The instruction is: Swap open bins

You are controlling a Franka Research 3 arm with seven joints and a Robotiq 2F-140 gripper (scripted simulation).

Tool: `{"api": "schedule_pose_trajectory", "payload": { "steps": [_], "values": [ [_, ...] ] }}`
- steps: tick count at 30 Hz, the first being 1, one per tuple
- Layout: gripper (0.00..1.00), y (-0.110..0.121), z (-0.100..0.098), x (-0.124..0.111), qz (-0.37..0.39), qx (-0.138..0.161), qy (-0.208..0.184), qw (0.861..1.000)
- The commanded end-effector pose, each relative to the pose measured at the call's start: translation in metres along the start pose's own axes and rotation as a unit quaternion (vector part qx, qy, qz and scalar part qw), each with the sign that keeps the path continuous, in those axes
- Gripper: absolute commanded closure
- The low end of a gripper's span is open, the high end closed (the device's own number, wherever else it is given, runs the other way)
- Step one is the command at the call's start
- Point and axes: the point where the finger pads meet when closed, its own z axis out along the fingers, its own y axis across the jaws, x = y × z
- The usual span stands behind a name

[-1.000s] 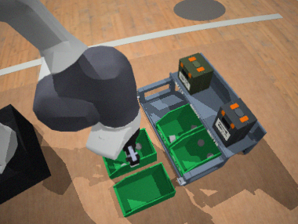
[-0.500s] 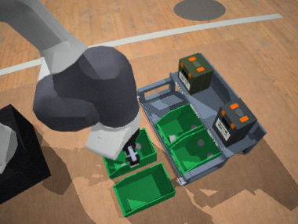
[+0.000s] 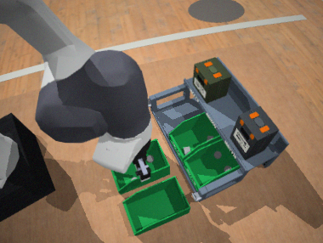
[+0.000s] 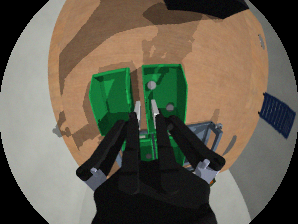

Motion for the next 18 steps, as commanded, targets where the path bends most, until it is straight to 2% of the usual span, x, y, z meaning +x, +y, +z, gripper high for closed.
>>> {"api": "schedule_pose_trajectory", "payload": {
  "steps": [1, 18],
  "values": [
    [0.85, -0.0004, -0.0006, -0.0007, -0.003, 0.001, -0.002, 1.000],
    [0.85, -0.0004, 0.0018, -0.0007, -0.003, 0.001, -0.002, 1.000]
  ]
}}
